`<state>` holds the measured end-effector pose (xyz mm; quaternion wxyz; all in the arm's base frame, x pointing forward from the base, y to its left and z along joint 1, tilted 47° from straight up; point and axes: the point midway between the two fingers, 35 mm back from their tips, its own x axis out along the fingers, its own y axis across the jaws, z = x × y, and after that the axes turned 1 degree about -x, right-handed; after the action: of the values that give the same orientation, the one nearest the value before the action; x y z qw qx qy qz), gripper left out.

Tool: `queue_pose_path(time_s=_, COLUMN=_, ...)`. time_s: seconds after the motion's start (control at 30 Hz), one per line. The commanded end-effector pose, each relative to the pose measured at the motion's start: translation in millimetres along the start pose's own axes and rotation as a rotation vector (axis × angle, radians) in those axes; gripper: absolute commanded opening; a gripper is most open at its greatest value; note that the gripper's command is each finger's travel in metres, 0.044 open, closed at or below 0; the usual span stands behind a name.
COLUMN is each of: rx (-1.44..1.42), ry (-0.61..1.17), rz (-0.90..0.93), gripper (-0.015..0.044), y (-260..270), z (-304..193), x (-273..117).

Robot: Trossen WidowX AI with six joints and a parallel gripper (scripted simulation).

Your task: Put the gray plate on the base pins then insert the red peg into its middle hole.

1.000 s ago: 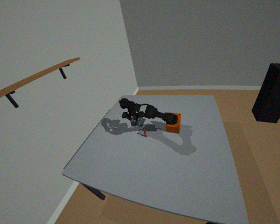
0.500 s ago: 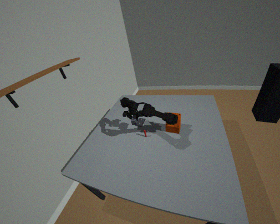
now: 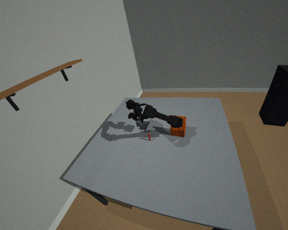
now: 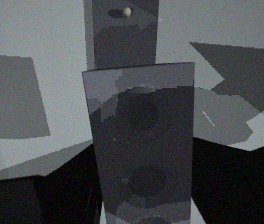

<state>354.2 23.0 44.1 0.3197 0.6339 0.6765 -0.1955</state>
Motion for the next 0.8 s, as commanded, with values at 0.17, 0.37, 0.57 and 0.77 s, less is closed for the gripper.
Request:
queue_pose_path(time_s=0.17, rx=0.049, ry=-0.003, rz=-0.004, gripper=0.0000, y=-2, z=30, x=16)
queue_pose_path(time_s=0.37, rx=0.072, ry=-0.003, rz=-0.003, gripper=0.0000, y=-4, z=46, x=26)
queue_pose_path(time_s=0.57, rx=0.095, ry=-0.003, rz=-0.003, gripper=0.0000, y=-7, z=63, x=36)
queue_pose_path(time_s=0.77, rx=0.104, ry=-0.003, rz=-0.003, gripper=0.0000, y=-8, z=69, x=40)
